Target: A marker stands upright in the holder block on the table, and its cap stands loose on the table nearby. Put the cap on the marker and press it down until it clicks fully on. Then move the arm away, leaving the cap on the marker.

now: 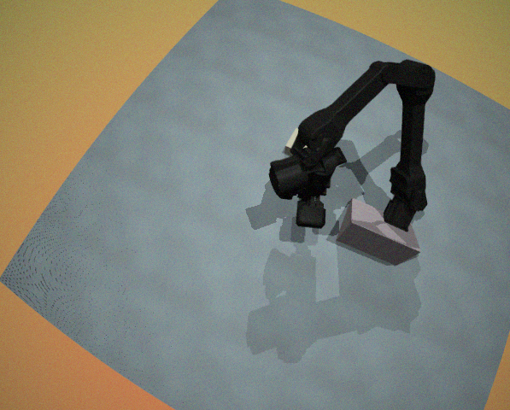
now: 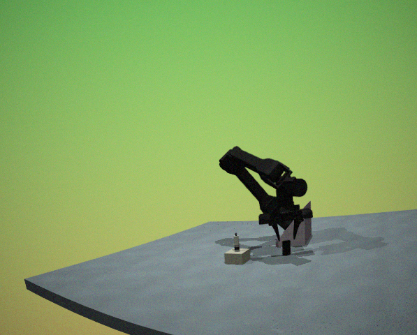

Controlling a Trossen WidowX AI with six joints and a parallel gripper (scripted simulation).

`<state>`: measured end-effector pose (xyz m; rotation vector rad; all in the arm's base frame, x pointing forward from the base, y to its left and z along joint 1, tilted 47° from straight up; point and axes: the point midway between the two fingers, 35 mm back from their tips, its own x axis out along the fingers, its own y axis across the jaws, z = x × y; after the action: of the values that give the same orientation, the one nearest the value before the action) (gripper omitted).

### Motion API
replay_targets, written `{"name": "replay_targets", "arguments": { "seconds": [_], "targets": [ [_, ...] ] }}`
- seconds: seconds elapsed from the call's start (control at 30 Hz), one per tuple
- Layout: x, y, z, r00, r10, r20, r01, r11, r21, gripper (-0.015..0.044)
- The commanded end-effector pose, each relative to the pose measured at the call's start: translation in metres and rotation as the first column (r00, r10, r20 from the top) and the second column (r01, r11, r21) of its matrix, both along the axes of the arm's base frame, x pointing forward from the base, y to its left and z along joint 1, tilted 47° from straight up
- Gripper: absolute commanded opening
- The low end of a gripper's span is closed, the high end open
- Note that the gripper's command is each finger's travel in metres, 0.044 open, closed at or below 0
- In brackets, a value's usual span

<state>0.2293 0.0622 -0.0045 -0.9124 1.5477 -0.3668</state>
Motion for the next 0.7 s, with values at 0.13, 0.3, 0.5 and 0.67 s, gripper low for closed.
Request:
{"name": "replay_targets", "arguments": {
  "seconds": [0.13, 0.3, 0.5, 0.67],
  "targets": [
    [0.001, -0.011, -0.009, 1.000, 0.002, -0.001, -0.002, 1.000, -0.005, 0.0249],
    [0.001, -0.017, -0.015, 1.000, 0.002, -0.001, -0.002, 1.000, -0.005, 0.0249],
    [0.002, -0.024, -0.021, 1.000, 0.002, 0.000, -0.002, 1.000, -0.006, 0.0249],
    [0.001, -0.030, -0.026, 1.000, 0.002, 0.000, -0.002, 1.000, -0.007, 0.0249]
  ]
}}
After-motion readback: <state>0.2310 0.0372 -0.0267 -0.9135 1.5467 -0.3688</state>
